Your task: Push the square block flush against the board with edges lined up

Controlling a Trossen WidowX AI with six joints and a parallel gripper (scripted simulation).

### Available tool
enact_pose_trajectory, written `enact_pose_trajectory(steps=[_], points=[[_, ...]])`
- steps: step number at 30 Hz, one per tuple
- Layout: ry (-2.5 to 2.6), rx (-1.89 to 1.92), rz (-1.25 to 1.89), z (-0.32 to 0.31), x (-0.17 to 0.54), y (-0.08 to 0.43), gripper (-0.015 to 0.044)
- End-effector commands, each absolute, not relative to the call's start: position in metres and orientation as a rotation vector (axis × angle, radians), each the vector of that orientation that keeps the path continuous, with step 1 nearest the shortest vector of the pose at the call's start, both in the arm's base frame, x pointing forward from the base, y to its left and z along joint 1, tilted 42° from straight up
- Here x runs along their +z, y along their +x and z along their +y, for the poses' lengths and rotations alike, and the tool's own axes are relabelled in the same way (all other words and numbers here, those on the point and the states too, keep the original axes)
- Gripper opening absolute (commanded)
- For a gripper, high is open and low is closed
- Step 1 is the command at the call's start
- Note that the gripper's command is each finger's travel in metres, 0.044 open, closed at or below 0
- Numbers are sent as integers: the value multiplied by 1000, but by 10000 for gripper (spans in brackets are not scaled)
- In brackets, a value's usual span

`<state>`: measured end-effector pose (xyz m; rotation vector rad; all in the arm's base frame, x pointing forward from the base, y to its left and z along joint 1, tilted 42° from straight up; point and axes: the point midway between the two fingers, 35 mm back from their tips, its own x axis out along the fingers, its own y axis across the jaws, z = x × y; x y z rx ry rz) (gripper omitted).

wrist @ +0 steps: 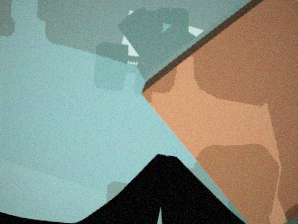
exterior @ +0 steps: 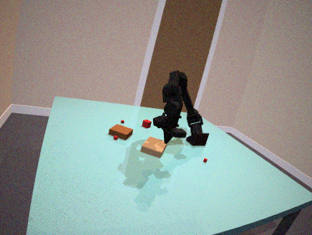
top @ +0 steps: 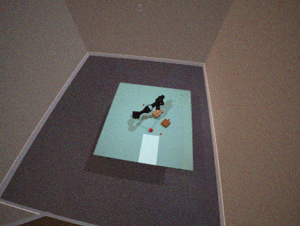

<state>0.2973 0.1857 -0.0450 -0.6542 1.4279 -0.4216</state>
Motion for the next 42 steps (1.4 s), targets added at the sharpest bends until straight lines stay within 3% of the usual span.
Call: enact_pose_trajectory(steps=[1,19,30,42], points=[[-756,-340,1458,188,-46,309,0],[-1245,120,1581,193,-52,365,0],[-1315,185,1590,157,-94,379,0],[-1315,185,1591,154,-92,376,0]])
